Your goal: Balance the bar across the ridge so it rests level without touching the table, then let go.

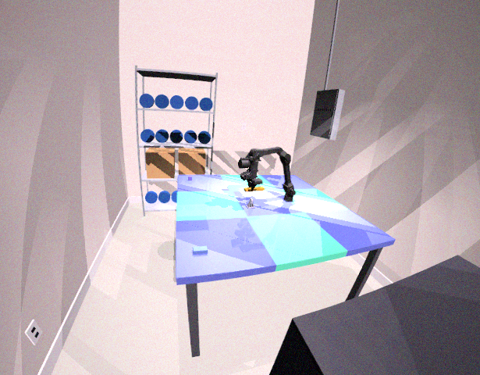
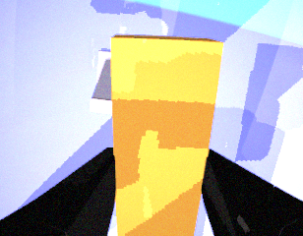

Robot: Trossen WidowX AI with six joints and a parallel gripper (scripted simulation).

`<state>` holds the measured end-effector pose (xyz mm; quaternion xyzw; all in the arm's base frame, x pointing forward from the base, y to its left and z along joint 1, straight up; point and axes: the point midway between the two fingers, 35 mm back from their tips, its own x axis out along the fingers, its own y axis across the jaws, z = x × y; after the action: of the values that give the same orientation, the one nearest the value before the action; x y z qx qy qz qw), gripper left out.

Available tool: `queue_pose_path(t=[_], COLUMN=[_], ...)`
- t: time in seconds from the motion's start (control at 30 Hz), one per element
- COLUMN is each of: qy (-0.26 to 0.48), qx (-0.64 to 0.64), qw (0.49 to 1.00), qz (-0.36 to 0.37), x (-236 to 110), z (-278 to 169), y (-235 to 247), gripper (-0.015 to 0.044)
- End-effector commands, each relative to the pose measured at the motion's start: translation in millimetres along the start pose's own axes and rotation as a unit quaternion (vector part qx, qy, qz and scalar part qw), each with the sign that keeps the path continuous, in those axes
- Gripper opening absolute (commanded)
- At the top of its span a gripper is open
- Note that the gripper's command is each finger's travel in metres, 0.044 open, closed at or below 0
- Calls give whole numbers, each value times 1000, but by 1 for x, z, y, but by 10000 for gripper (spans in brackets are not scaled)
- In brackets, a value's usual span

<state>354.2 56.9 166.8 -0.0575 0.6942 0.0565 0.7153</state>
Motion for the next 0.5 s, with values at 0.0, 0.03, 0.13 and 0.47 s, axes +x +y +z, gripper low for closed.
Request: queue_pose_path(t=[0.0, 0.03, 0.13, 0.47], qy=[-2, -2, -2, -2], qx=[17, 23, 40, 50], qw=[1000, 1000, 999, 999], qz=[2, 2, 3, 3], x=[0, 1, 3, 12], z=[9, 12, 20, 27], y=[8, 11, 18, 23], gripper=[0, 0, 0, 0])
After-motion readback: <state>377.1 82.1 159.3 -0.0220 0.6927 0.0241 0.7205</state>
